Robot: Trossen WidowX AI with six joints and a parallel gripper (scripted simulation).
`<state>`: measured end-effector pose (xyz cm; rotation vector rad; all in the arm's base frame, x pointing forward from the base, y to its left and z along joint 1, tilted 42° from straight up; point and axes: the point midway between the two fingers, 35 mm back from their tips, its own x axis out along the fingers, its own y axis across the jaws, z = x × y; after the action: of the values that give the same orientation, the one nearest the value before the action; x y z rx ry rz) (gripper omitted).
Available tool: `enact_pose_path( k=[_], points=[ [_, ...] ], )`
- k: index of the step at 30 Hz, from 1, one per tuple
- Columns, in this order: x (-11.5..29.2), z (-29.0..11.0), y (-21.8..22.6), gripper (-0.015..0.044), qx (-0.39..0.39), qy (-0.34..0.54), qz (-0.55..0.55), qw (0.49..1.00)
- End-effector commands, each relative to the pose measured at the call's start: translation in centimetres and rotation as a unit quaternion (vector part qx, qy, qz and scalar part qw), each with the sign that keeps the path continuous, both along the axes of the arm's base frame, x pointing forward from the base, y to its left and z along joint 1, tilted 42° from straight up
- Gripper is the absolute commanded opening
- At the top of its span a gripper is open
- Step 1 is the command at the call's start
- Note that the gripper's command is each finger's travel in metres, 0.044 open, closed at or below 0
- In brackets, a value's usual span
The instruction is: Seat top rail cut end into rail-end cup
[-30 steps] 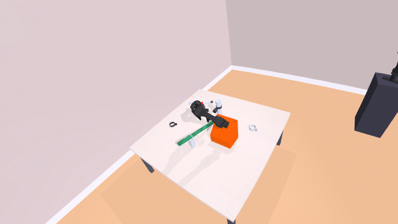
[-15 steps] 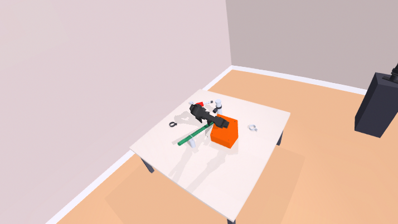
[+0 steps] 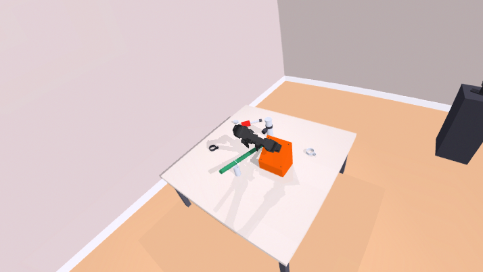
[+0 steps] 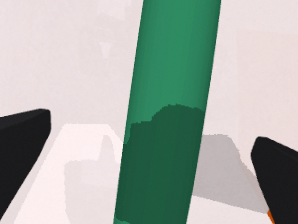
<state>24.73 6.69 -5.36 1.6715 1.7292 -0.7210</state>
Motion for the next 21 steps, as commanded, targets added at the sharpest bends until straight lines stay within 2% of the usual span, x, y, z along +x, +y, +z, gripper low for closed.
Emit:
enact_pose_path(
  k=[1,20,21],
  points=[
    [-0.1,-0.4,0.4,0.0440,0.003,0.003,-0.003,1.000],
    [-0.3,-2.4,2.4,0.0440,0.005,0.003,-0.003,1.000],
    [-0.3,-2.4,2.4,0.0414,0.005,0.003,-0.003,1.000]
  ],
)
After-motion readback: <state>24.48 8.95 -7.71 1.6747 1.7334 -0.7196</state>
